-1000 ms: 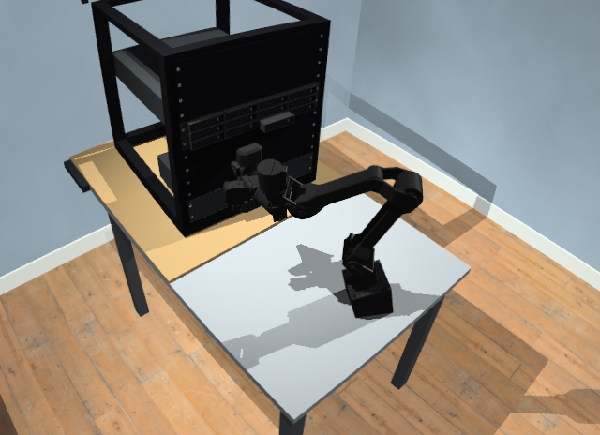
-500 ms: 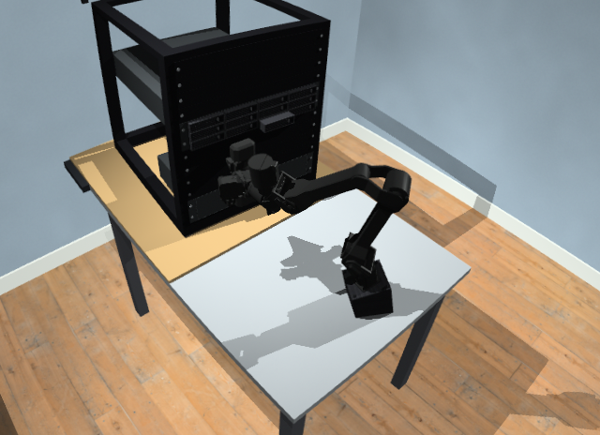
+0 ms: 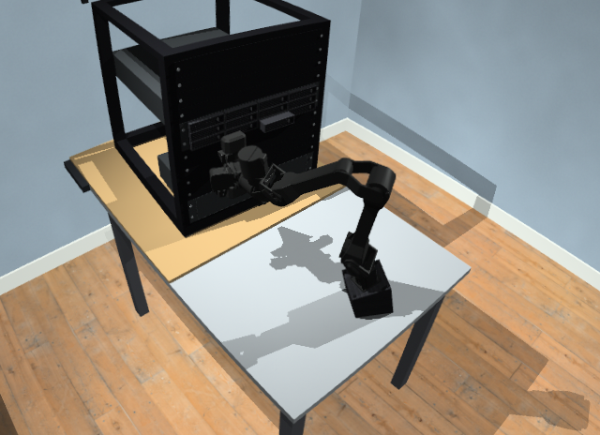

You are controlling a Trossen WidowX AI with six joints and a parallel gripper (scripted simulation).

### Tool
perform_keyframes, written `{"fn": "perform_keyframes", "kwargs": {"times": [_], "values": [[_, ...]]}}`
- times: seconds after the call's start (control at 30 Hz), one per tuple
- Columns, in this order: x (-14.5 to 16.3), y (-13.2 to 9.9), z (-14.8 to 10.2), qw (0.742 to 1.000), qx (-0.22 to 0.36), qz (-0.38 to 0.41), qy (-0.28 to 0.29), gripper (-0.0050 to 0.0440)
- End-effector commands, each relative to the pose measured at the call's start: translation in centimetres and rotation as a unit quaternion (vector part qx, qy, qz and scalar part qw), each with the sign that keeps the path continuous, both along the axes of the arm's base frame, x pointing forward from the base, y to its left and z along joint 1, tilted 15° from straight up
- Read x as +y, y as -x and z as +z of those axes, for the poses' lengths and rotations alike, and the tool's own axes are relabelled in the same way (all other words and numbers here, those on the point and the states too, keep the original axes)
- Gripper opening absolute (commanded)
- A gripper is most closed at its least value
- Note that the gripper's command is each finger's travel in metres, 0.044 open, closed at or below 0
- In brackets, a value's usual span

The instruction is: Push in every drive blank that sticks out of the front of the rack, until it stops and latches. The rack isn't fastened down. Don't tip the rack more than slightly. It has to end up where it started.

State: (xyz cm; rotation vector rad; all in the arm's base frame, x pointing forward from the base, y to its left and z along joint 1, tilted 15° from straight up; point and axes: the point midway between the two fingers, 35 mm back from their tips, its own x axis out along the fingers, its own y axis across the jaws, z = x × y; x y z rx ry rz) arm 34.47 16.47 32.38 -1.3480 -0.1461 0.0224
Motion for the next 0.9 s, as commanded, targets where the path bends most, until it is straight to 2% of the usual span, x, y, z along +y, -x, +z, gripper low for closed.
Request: {"fn": "perform_keyframes", "kwargs": {"times": [0.0, 0.87], "values": [[0.04, -0.48, 1.28, 1.000, -0.012, 0.001, -0.010, -0.0050], [0.16, -0.81, 2.20, 1.000, -0.012, 0.001, -0.010, -0.0050]]}}
